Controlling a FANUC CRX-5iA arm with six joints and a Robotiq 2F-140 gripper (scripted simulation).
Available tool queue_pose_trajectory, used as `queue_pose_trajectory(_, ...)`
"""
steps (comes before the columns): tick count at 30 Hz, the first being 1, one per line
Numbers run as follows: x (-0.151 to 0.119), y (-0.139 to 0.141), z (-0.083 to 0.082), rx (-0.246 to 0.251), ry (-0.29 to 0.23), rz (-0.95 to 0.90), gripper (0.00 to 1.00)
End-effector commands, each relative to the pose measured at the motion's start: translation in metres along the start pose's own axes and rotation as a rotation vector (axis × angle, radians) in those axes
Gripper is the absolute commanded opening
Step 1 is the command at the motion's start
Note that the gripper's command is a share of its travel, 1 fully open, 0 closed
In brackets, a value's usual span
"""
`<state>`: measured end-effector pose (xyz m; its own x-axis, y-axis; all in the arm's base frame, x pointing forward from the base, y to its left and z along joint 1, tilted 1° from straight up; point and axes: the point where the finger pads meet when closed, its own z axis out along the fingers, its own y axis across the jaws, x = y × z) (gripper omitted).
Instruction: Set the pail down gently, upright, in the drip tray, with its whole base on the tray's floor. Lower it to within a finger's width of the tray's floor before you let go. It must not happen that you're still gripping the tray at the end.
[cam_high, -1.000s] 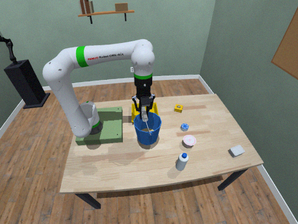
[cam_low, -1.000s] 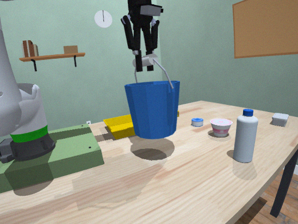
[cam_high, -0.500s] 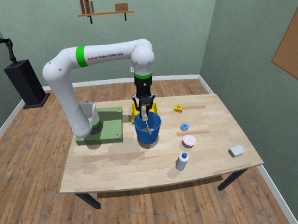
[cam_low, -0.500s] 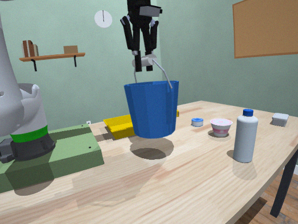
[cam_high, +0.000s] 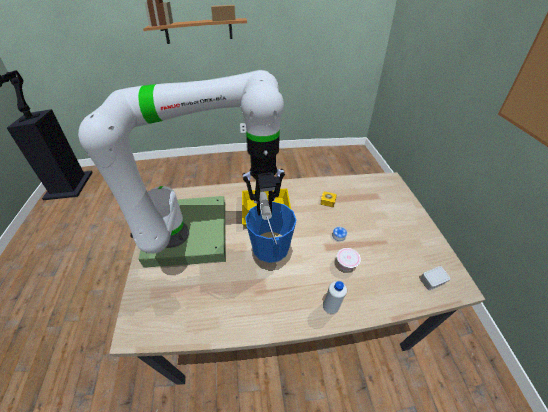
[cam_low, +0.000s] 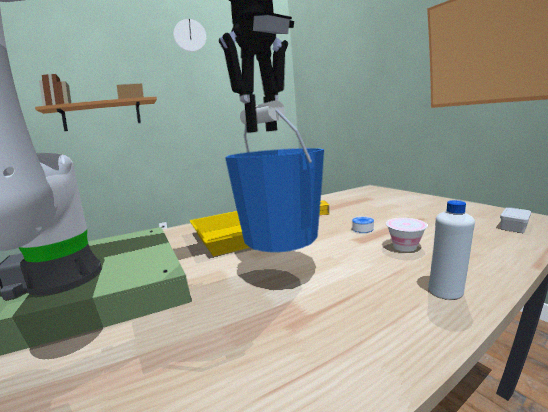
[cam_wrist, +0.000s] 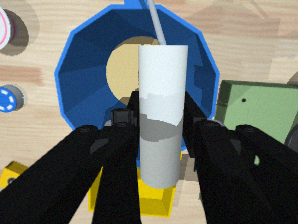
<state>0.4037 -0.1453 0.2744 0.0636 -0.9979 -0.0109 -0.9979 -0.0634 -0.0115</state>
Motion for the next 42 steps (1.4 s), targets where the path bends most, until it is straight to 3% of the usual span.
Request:
queue_pose_trajectory(1, -0.004, -0.001, -0.001, 0.002, 0.001, 0.000, 0.10)
queue_pose_trajectory(42, -0.091, -0.010, -0.001, 0.002, 0.001, 0.000, 0.10)
